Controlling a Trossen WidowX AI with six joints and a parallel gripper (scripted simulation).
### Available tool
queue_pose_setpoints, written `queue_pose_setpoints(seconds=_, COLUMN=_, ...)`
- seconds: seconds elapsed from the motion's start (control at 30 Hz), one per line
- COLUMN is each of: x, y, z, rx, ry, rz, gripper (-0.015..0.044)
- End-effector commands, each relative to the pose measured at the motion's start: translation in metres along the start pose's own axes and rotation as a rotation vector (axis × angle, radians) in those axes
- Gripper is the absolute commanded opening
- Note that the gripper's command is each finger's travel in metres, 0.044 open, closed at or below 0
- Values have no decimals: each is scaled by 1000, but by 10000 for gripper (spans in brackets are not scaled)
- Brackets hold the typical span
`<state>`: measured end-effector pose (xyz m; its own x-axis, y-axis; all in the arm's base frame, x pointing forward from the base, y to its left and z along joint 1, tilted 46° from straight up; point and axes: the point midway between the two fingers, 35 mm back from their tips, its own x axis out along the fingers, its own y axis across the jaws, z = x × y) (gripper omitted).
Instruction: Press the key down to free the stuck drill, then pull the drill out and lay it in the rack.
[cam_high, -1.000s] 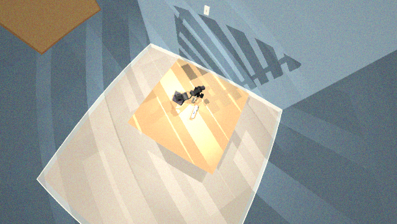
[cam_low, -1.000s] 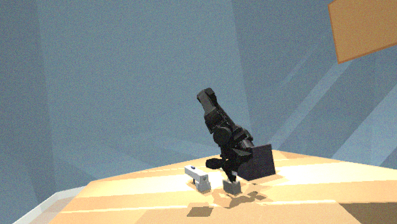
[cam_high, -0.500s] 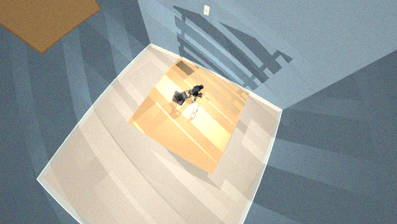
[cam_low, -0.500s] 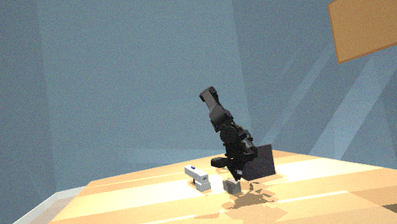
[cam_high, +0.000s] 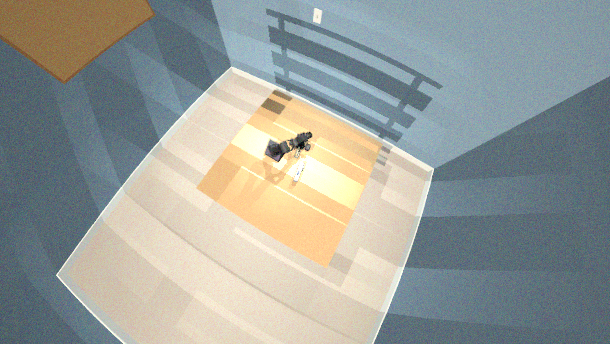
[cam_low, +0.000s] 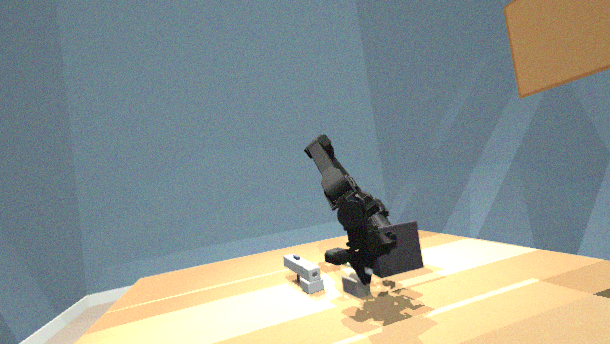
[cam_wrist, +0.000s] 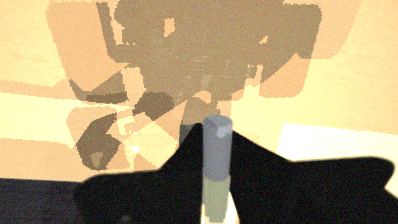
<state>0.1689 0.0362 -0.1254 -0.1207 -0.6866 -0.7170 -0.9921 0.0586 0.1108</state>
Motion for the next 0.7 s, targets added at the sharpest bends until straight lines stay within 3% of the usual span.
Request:
queue_pose_setpoints(seconds=0.0, x=4, y=2, z=-1, rx=-10, ry=10, rz=4, gripper=0)
queue_pose_setpoints(seconds=0.67, x=24, y=-1, z=0, rx=-9, ry=11, rz=3, gripper=0)
